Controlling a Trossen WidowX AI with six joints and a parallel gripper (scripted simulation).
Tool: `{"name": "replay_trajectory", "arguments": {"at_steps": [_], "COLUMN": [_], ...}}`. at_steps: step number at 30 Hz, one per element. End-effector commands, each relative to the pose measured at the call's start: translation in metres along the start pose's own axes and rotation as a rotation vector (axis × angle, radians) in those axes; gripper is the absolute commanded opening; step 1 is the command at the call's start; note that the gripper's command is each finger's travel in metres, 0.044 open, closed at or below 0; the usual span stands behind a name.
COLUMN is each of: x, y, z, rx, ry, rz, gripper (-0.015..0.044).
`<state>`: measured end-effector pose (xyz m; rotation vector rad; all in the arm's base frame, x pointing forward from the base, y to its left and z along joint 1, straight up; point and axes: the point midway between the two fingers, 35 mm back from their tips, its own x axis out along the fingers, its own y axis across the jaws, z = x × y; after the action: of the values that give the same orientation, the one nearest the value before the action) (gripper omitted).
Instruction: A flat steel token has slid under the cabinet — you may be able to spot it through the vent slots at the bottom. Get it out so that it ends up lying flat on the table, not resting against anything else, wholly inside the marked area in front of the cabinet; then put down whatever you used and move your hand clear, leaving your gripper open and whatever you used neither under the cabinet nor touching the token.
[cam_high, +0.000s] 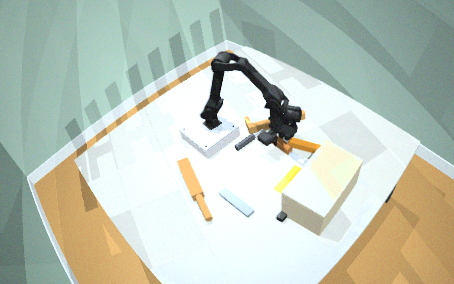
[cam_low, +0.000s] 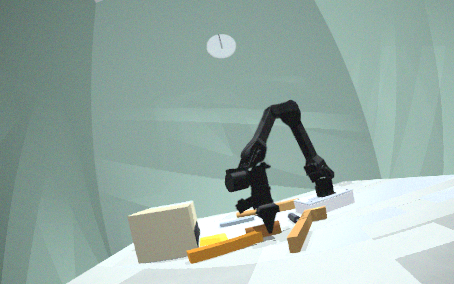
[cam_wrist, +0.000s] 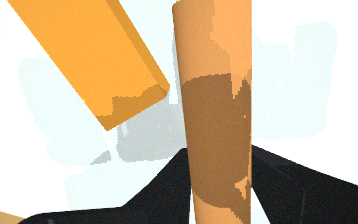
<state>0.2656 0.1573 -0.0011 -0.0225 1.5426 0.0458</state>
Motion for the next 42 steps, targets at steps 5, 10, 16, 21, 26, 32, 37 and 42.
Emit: {"name": "replay_trajectory", "arguments": {"at_steps": [5, 10, 16, 21, 26, 32, 37, 42], "x": [0.0, 0.0, -0.001, -0.001, -0.001, -0.001, -0.001, -0.002], "y": [0.0, 0.0, 0.001, 0.001, 0.001, 0.001, 0.001, 0.001], "z": [0.01, 0.016, 0.023, 0.029, 0.034, 0.041, 0.046, 0.052], "rx": [-0.002, -0.002, -0.002, -0.002, -0.003, -0.003, -0.003, -0.003], "ry": [0.0, -0.001, -0.001, -0.001, -0.002, -0.002, -0.003, -0.003], "rz": [0.002, 0.002, 0.002, 0.002, 0.002, 0.002, 0.002, 0.002], "gripper": [0.0, 0.0, 0.0, 0.0, 0.0, 0.0, 0.0, 0.0]}}
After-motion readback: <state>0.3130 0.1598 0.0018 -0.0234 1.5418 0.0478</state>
